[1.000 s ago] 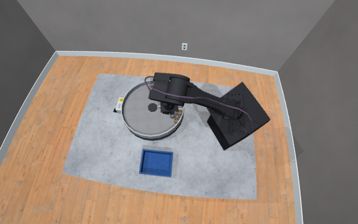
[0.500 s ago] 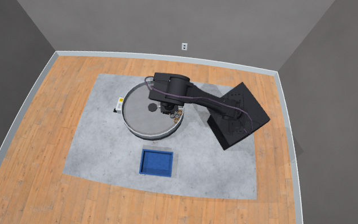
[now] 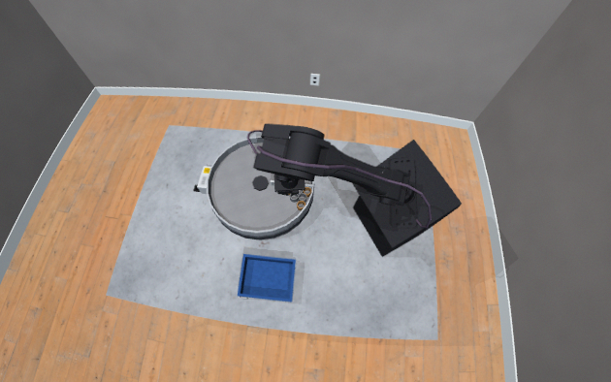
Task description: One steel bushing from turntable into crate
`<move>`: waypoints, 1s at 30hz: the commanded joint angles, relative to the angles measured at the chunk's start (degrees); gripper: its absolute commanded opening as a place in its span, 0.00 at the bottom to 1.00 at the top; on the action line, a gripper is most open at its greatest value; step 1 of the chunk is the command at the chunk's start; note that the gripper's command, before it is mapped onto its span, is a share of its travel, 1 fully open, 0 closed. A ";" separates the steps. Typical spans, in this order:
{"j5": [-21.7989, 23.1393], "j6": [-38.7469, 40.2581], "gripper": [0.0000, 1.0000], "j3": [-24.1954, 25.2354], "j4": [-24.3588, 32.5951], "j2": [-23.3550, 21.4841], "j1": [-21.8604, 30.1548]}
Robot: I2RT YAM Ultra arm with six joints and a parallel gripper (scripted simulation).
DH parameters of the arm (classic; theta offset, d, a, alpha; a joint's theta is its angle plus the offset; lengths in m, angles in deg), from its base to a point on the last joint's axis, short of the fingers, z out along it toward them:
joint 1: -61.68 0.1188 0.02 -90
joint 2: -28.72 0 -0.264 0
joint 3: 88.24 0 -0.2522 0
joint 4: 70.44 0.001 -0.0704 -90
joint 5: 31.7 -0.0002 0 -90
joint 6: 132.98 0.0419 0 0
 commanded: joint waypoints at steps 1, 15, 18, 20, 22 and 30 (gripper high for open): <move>-0.83 0.54 0.13 1.83 -1.27 -1.61 0.34; -0.87 0.46 0.13 1.53 -1.47 -1.66 -0.24; -0.87 0.46 0.13 1.53 -1.47 -1.66 -0.24; -0.87 0.46 0.13 1.53 -1.47 -1.66 -0.24; -0.87 0.46 0.13 1.53 -1.47 -1.66 -0.24; -0.87 0.46 0.13 1.53 -1.47 -1.66 -0.24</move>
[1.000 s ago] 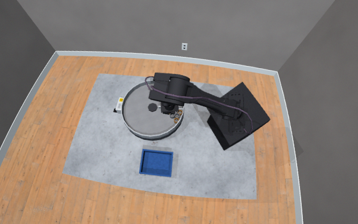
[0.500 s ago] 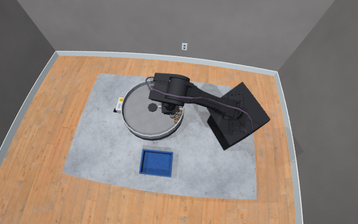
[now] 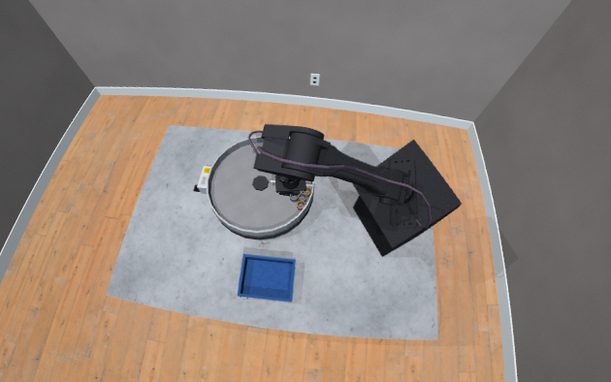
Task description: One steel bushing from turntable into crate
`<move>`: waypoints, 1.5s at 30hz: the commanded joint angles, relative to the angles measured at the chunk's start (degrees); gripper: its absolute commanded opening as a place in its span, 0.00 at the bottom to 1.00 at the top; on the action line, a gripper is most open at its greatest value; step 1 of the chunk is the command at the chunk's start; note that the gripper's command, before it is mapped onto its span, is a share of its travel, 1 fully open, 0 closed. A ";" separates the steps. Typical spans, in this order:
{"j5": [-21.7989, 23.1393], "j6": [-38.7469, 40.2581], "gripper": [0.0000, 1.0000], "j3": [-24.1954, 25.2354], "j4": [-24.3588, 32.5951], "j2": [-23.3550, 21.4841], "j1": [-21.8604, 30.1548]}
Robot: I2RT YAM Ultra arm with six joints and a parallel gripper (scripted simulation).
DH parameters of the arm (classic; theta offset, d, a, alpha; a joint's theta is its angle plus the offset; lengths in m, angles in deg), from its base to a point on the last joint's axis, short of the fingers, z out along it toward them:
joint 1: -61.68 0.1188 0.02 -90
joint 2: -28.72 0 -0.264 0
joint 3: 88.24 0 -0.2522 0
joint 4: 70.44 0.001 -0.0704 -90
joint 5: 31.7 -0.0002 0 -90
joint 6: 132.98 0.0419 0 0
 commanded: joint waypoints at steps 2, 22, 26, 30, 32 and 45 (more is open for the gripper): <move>-0.78 0.37 0.13 0.72 -0.95 -1.66 -0.44; -0.80 0.43 0.13 -0.51 0.15 -1.77 -0.26; -0.80 0.43 0.13 -0.51 0.15 -1.77 -0.26; -0.80 0.43 0.13 -0.51 0.15 -1.77 -0.26; -0.80 0.43 0.13 -0.51 0.15 -1.77 -0.26; -0.80 0.43 0.13 -0.51 0.15 -1.77 -0.26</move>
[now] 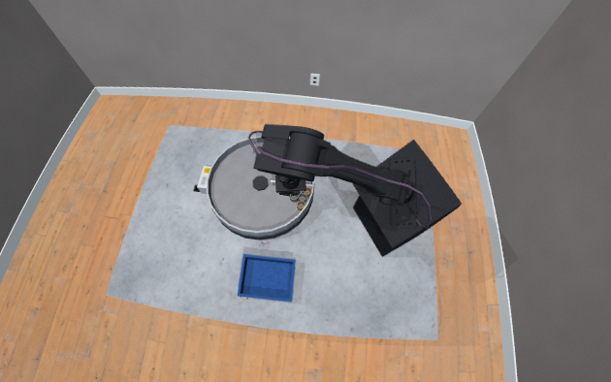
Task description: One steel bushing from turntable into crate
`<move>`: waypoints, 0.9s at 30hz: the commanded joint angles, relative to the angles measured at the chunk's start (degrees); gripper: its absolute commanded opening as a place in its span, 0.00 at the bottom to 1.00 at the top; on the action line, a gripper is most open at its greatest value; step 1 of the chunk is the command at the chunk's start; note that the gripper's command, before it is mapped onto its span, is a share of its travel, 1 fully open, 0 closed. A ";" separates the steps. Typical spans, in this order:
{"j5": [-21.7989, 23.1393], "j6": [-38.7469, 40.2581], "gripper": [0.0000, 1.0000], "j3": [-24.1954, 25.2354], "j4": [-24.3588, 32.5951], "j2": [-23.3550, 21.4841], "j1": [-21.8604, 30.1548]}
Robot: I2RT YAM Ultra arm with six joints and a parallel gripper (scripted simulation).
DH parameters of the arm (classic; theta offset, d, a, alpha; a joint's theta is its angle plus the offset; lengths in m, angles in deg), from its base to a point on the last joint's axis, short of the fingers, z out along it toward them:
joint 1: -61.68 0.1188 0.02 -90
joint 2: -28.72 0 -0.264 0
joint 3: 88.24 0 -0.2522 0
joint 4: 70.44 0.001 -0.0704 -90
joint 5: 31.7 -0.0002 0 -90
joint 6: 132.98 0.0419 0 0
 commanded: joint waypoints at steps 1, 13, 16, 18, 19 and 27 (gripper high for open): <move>-0.80 0.38 0.13 -0.51 0.15 -1.77 -0.26; -0.95 0.87 0.13 -1.67 -1.41 1.11 0.33; -1.04 1.09 0.13 -1.90 -1.82 1.66 0.52; -1.04 1.11 0.13 -1.90 -1.82 0.98 0.48; -1.04 1.05 0.13 -1.88 -1.82 0.23 0.49; -1.05 0.95 0.13 -1.90 -1.63 0.19 0.49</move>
